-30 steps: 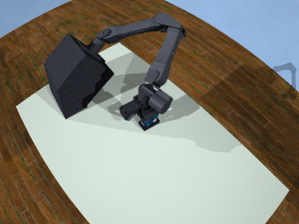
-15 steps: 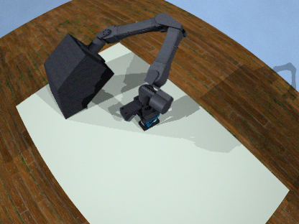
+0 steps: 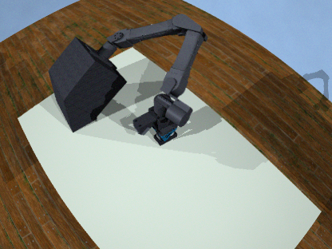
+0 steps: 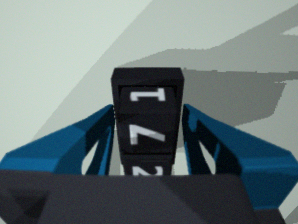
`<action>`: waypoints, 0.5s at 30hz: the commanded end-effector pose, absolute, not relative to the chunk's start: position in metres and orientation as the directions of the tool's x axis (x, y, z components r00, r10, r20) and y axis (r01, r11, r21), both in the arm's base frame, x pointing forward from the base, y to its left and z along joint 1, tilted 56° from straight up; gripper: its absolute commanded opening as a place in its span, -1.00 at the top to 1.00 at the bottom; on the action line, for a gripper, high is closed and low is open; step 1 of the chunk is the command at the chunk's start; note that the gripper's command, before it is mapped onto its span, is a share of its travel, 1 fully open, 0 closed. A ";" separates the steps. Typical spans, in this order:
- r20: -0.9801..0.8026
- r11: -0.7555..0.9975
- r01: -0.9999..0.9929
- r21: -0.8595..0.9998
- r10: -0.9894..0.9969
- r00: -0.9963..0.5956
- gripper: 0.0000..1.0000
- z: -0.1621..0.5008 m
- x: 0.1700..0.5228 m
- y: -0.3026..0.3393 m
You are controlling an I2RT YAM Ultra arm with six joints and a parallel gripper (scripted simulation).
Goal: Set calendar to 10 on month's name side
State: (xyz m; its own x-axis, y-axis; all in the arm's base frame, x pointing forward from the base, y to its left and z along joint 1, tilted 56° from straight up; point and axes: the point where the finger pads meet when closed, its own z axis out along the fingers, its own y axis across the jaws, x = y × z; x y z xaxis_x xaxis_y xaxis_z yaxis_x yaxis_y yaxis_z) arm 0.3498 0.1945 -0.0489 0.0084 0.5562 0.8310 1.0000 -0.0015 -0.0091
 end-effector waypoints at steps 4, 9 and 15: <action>0.827 -0.011 1.000 -0.005 0.562 0.010 0.07 -0.049 0.352 0.191; 0.827 -0.011 1.000 -0.005 0.562 0.010 0.07 -0.049 0.352 0.191; 0.827 -0.011 1.000 -0.005 0.562 0.010 0.45 -0.049 0.352 0.191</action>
